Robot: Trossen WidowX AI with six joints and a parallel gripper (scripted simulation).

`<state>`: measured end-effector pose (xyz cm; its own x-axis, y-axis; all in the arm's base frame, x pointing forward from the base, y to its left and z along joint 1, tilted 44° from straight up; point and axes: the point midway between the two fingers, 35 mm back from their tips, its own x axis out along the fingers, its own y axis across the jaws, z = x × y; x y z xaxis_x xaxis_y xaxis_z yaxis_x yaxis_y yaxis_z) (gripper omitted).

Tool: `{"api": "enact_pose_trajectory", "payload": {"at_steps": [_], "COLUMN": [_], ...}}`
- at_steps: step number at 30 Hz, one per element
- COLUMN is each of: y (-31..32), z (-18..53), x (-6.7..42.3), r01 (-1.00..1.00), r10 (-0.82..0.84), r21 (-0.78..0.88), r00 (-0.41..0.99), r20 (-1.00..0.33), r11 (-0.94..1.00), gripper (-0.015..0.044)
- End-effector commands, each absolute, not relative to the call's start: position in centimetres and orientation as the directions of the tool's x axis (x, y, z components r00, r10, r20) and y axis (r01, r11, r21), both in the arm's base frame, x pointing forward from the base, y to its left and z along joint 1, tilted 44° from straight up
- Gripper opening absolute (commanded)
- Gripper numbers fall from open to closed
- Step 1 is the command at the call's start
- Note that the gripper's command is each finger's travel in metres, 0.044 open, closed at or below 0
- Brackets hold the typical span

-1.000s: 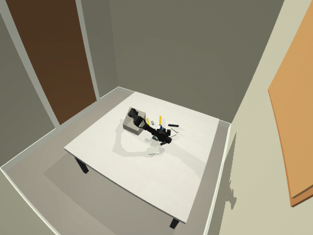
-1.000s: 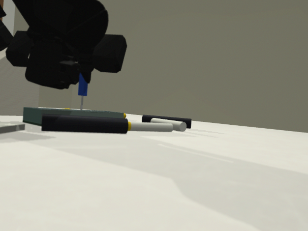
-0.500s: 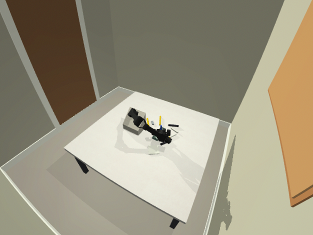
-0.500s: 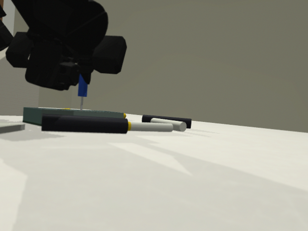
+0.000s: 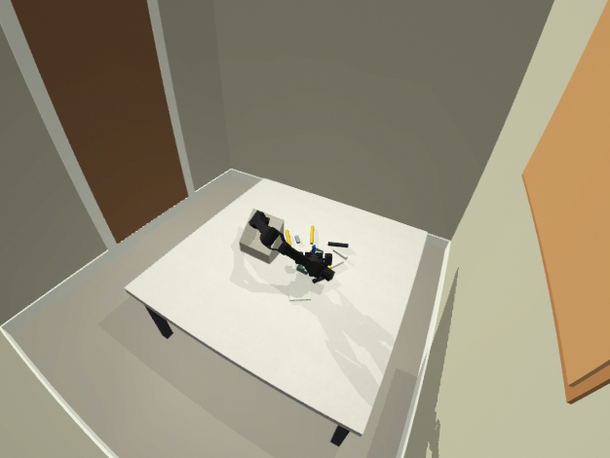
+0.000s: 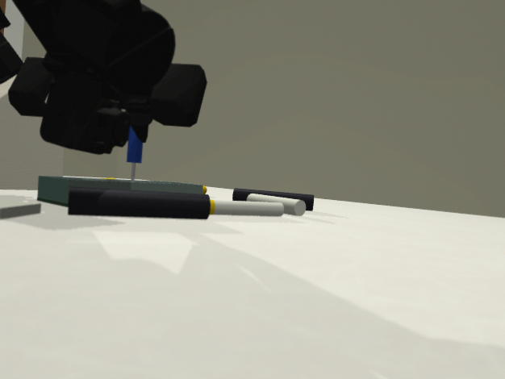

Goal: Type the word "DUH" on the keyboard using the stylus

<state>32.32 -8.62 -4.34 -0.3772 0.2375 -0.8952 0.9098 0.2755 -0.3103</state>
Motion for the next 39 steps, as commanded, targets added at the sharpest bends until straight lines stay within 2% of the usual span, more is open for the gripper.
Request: {"api": "enact_pose_trajectory", "payload": {"at_steps": [1, 29, 39], "y": [-8.8, -9.2, -6.7], "z": [-4.5, -5.0, -2.3], "x": [32.3, 32.3, 32.3], "r01": [0.909, 0.909, 0.909], "r10": [0.233, 0.233, 0.235], "r21": [-0.309, -0.309, -0.309], "r00": [-0.377, -0.377, -0.377], "r20": [-0.896, -0.896, -0.896], "r11": [0.281, 0.281, 0.281], "gripper": [0.0081, 0.0081, 0.0081]}}
